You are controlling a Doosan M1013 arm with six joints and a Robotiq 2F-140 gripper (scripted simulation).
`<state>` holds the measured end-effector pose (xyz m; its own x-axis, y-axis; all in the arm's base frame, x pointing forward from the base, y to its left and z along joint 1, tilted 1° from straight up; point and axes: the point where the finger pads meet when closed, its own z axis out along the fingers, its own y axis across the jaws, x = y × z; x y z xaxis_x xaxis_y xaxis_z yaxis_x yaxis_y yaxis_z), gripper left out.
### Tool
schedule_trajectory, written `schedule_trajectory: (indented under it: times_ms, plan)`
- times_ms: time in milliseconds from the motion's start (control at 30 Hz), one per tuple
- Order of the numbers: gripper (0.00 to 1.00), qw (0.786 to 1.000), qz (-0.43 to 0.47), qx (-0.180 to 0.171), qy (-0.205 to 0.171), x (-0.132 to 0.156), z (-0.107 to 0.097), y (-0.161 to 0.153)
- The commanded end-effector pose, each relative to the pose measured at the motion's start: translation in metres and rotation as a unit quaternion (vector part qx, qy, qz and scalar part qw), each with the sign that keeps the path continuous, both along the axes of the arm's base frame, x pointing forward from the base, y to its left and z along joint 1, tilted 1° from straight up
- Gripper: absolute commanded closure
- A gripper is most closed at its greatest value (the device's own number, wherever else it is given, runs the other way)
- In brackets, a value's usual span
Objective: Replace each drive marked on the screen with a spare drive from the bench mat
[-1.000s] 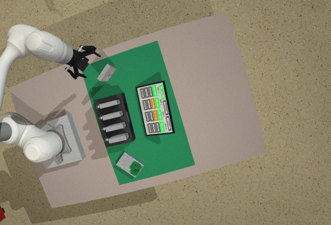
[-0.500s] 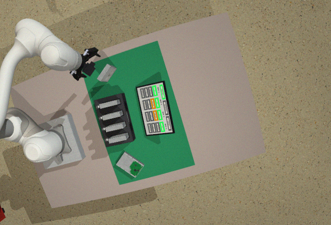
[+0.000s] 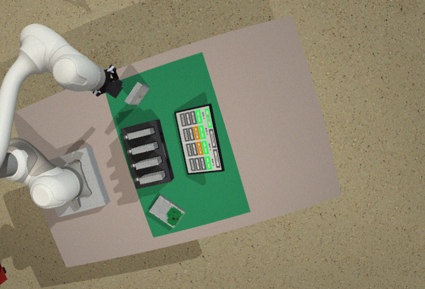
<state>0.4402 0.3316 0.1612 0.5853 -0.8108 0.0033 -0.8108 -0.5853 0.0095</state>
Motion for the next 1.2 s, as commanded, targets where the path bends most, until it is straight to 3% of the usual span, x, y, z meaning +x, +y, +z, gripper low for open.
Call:
schedule_trajectory:
  times_ms: [0, 700, 967, 1033, 1067, 1167]
  plan:
    - [0.9, 1.0, 0.0, 0.0, 0.0, 0.0, 0.001, 0.0]
    - [0.9, 1.0, 0.01, 0.001, 0.0, 0.002, 0.001, -0.01]
    - [0.9, 0.987, 0.158, 0.001, 0.001, 0.003, 0.008, -0.123]
    - [0.9, 0.987, 0.158, 0.001, 0.001, 0.003, 0.008, -0.123]
    - [0.9, 0.983, 0.186, 0.002, 0.001, -0.001, 0.009, -0.16]
    - [0.9, 0.963, 0.27, 0.002, 0.002, -0.014, 0.008, -0.191]
